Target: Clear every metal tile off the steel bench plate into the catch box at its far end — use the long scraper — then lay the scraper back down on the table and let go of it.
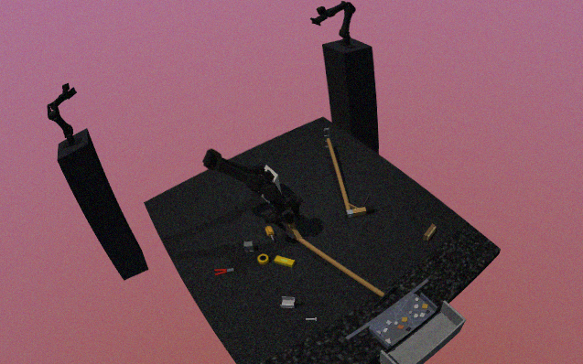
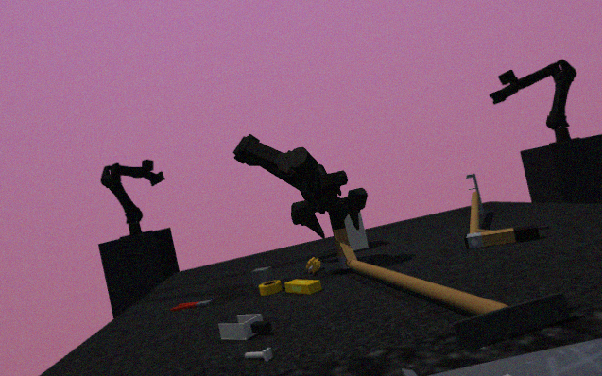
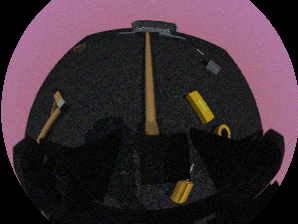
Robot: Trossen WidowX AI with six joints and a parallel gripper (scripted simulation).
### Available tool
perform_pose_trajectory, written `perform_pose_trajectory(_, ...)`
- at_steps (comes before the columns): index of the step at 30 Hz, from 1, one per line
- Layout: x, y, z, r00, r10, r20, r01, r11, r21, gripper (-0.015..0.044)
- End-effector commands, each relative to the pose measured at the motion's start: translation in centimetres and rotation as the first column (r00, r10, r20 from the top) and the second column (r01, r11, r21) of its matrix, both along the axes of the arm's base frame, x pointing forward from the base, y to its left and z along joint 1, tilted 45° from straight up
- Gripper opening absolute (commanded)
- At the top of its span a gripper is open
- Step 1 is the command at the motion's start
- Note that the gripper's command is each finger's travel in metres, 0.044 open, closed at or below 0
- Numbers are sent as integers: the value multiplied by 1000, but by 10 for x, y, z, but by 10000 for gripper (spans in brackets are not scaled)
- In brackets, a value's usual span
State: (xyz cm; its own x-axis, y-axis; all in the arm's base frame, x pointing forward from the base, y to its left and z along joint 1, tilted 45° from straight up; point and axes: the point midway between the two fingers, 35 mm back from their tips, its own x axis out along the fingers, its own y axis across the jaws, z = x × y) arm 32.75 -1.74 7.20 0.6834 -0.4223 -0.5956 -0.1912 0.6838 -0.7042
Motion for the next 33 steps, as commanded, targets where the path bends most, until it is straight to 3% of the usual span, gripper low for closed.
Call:
perform_pose_trajectory(1, 0, 0, 0, 1000, 0, 0, 0, 1000, 0, 335)
perform_pose_trajectory(8, 0, 0, 0, 1000, 0, 0, 0, 1000, 0, 151)
perform_pose_trajectory(18, 0, 0, 0, 1000, 0, 0, 0, 1000, 0, 85)
perform_pose_trajectory(21, 0, 1, 0, 1000, 1, 0, -1, 1000, -2, 6)
perform_pose_trajectory(33, 2, -3, 5, 1000, -7, 9, 7, 1000, -4, 0)
